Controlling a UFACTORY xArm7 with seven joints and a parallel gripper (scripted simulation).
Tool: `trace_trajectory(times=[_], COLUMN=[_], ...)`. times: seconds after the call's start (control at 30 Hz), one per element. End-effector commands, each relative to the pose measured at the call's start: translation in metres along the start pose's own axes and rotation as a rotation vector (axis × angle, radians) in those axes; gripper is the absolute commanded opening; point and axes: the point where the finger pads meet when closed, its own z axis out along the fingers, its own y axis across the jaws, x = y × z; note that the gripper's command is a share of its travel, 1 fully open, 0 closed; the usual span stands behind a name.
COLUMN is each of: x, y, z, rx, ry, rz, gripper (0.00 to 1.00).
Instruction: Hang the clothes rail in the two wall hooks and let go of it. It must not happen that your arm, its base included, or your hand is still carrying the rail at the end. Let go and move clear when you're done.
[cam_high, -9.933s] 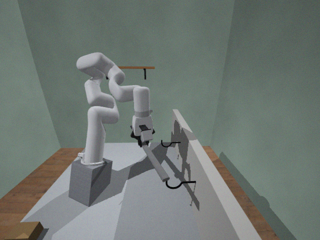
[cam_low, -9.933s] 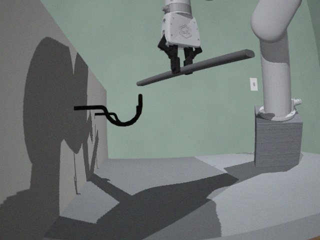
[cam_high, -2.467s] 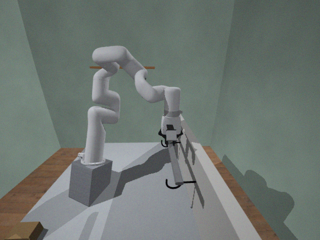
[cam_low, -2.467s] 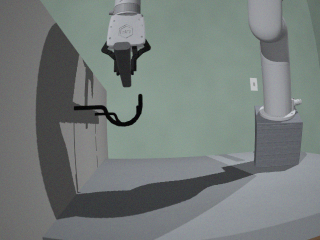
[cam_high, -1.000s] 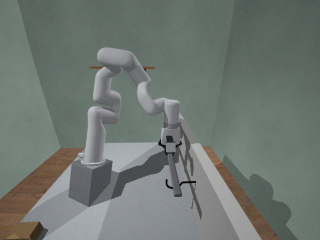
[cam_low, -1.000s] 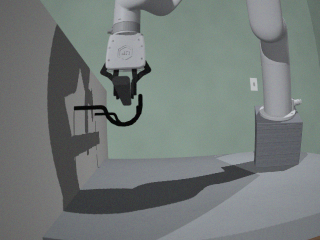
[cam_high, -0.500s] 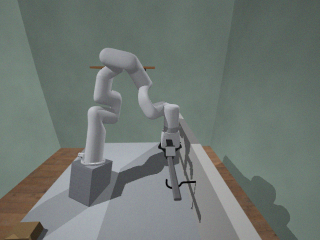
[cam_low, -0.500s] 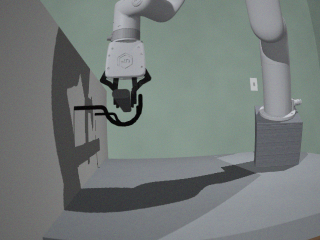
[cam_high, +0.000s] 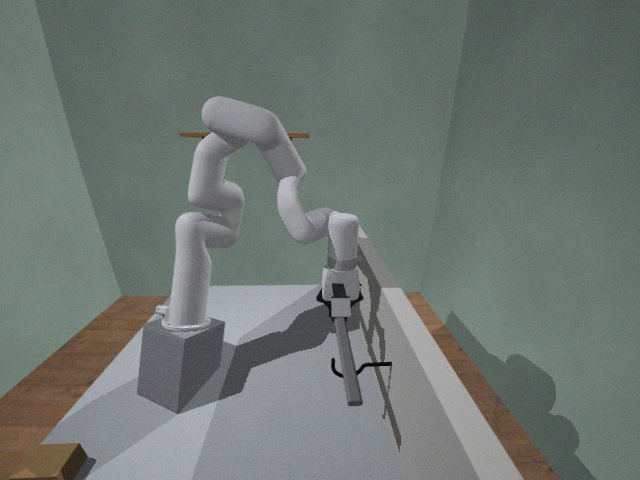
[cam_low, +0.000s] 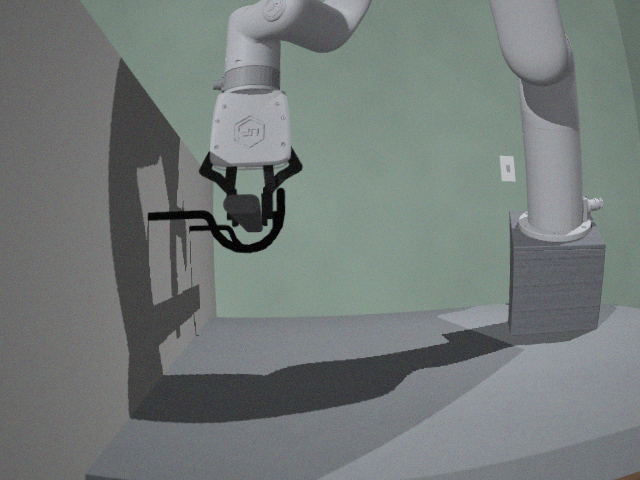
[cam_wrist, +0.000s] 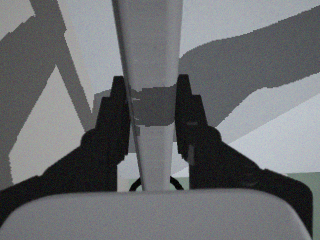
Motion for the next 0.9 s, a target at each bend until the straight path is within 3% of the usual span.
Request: trace_trajectory(times=[0.0, 0.87], x=[0.001, 0.001], y=[-0.001, -0.001], z=[-0.001, 0.009], rx=[0.003, 0.003], ry=[0.001, 0.001], rz=[0.0, 0.0], gripper=[0.0, 0.0])
